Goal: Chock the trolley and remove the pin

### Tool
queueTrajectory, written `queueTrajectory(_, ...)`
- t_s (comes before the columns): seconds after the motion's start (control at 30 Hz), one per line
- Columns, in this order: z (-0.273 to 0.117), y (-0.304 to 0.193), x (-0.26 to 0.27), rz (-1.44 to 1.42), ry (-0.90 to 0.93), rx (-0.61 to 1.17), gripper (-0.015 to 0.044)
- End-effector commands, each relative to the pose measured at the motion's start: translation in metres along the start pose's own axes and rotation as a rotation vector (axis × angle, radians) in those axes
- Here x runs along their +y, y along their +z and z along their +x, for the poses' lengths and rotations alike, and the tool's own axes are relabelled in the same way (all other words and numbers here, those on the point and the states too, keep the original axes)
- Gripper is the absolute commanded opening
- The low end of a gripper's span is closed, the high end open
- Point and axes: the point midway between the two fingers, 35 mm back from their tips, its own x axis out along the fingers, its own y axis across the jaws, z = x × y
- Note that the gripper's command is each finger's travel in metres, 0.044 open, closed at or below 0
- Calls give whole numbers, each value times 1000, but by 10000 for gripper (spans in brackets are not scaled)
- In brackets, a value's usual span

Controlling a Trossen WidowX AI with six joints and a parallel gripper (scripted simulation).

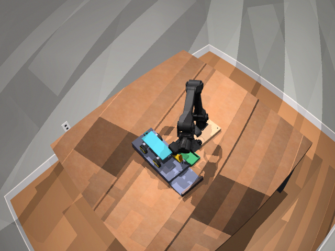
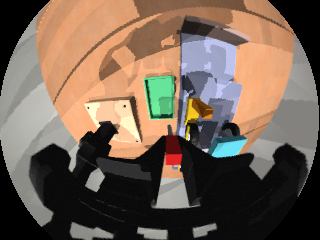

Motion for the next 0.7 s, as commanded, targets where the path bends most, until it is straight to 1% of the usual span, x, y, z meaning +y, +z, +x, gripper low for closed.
queueTrajectory(0.0,1,8,0,3,6,1,0)
queueTrajectory(0.13,1,7,0,-37,3,-6,0)
queueTrajectory(0.67,2,4,1,-528,-41,-90,0)
